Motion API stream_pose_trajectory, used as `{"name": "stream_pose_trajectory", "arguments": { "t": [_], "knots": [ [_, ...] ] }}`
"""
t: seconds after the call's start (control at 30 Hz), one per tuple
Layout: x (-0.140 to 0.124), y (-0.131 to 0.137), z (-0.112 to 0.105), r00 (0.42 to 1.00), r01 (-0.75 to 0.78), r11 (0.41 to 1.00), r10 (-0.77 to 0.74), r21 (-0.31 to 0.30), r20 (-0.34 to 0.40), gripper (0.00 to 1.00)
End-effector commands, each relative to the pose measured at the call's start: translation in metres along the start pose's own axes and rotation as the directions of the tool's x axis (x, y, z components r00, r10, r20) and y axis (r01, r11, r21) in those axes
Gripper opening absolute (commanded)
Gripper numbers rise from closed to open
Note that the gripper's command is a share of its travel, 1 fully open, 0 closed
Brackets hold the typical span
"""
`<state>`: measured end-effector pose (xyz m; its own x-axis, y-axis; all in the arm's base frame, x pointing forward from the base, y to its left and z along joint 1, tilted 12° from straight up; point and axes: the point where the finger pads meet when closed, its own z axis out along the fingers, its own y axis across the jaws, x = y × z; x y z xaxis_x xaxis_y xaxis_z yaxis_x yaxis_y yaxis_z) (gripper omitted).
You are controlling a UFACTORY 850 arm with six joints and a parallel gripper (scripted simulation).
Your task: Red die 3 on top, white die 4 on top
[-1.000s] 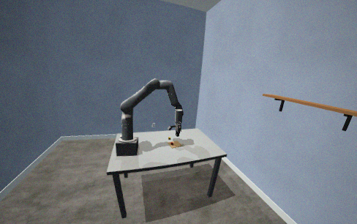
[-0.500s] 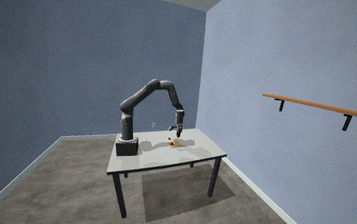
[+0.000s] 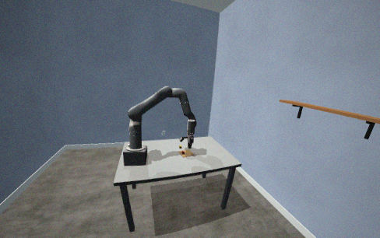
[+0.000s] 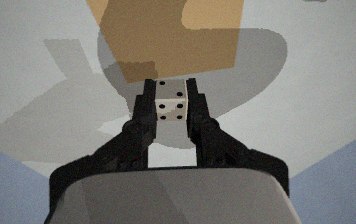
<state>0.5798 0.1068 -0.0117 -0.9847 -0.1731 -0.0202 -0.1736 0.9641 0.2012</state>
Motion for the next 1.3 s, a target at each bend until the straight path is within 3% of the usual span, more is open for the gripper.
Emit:
{"name": "stream_pose_trajectory", "arguments": {
  "t": [0.0, 0.2, 0.47, 1.27],
  "knots": [
    [-0.002, 0.0, 0.021, 1.0, 0.0, 1.0, 0.0, -0.001, 0.003, 0.21],
    [-0.002, 0.0, 0.046, 1.0, 0.0, 1.0, 0.0, -0.001, 0.003, 0.21],
    [-0.002, 0.0, 0.06, 1.0, 0.0, 1.0, 0.0, -0.001, 0.003, 0.21],
    [-0.002, 0.0, 0.061, 1.0, 0.0, 1.0, 0.0, -0.001, 0.003, 0.21]
  ]
}}
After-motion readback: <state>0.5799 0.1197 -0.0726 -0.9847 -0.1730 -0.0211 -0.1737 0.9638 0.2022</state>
